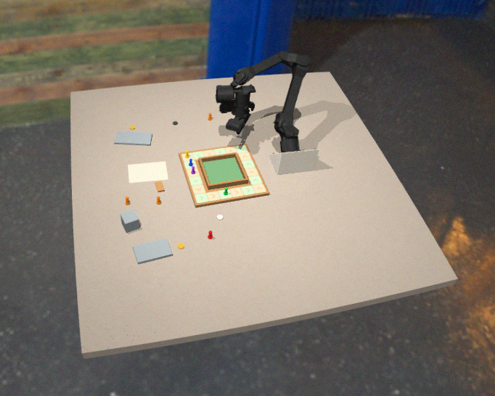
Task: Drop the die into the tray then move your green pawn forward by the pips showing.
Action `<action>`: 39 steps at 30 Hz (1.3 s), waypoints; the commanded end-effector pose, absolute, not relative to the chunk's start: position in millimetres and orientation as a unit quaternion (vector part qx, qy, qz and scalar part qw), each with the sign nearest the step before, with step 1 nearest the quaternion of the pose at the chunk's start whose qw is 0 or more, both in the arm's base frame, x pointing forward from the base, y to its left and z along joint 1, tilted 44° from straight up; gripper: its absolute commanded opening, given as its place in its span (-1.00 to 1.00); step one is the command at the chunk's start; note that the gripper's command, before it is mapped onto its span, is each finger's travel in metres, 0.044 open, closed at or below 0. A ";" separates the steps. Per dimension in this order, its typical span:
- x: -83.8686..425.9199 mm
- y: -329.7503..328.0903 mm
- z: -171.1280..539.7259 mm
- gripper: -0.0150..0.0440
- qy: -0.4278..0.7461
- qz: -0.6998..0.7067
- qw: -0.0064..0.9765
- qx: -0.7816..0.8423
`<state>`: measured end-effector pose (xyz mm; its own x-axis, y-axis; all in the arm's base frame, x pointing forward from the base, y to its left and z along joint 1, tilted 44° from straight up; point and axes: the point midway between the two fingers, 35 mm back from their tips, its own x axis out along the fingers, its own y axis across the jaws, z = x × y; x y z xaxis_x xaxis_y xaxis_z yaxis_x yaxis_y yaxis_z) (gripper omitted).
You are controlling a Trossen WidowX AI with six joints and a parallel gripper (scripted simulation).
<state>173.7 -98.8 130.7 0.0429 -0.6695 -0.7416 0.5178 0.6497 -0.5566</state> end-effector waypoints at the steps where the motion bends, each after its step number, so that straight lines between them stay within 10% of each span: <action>1: 175.0 -88.3 143.1 -0.49 0.552 -0.415 0.720 -0.068; 39: 213.1 -22.8 144.4 -0.49 0.657 -0.215 0.652 -0.311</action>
